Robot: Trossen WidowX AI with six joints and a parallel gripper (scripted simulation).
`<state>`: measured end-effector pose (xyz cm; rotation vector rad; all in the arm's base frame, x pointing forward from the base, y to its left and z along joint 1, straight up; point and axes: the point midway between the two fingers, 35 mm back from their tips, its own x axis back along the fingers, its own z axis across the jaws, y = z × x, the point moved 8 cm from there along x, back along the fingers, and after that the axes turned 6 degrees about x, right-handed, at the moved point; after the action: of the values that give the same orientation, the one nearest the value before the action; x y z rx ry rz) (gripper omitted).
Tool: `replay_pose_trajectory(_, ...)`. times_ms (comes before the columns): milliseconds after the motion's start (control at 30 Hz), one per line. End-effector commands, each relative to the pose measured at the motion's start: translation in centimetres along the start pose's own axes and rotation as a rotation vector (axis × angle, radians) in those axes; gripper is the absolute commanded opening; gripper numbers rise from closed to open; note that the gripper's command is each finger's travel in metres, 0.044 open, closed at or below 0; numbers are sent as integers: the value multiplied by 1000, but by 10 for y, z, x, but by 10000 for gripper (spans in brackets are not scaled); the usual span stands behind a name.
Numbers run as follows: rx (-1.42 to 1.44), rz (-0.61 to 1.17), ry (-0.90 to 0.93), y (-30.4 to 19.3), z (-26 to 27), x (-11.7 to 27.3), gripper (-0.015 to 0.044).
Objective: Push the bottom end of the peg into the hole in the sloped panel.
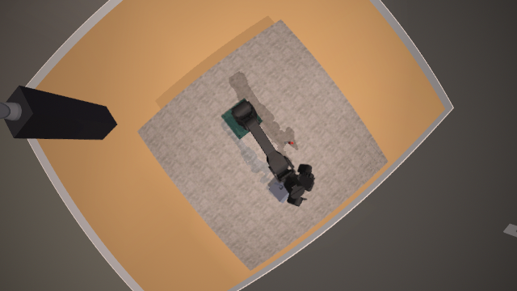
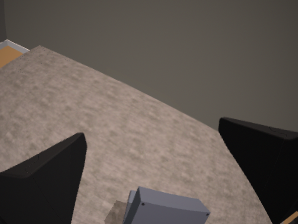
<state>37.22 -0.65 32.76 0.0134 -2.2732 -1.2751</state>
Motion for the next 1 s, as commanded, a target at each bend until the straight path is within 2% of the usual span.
replay_pose_trajectory(0, -84, 93, 75, -7, 23, -11, 440)
replay_pose_trajectory(467, -274, 416, 254, -23, 96, -26, 440)
replay_pose_trajectory(967, -357, 812, 333, -39, 167, -15, 440)
